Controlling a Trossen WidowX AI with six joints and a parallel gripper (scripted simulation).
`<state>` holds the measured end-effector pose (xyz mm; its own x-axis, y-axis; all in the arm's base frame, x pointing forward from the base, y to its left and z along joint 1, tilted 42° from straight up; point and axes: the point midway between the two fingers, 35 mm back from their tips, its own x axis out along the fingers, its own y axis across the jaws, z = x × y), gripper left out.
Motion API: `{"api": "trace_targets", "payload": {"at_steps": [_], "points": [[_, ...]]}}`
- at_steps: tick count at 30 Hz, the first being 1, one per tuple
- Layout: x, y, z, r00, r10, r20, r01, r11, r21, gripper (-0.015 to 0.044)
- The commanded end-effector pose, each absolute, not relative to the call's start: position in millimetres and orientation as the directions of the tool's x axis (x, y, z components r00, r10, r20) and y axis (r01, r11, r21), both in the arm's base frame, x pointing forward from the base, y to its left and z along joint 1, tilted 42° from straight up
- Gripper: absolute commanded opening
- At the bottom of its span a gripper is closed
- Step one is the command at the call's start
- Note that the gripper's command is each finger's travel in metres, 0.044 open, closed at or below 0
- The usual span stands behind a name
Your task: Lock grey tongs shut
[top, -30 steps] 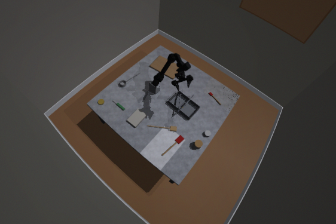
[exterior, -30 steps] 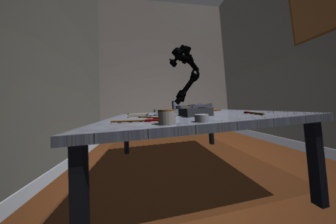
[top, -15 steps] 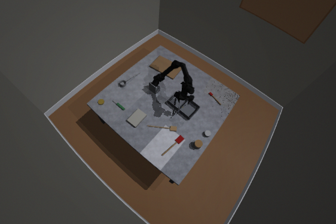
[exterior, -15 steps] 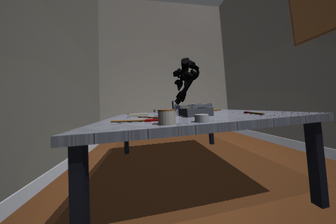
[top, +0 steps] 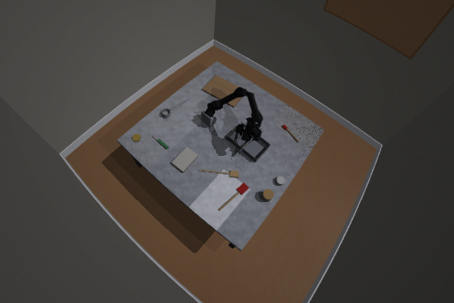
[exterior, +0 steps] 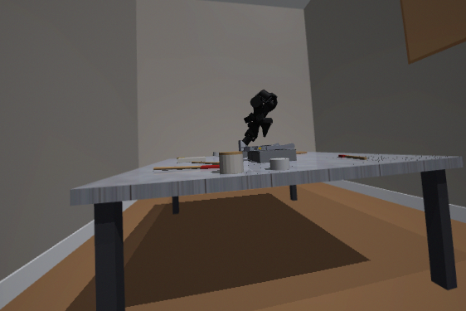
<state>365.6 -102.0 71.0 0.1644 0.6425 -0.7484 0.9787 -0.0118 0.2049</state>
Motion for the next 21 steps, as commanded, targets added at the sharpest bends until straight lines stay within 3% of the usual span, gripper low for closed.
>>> {"api": "trace_targets", "payload": {"at_steps": [1,21], "points": [[365,-99,70,0.159,0.648,-0.745,0.979,-0.004,0.205,0.0440],[372,-81,48,0.159,0.647,-0.746,0.979,-0.004,0.205,0.0440]]}}
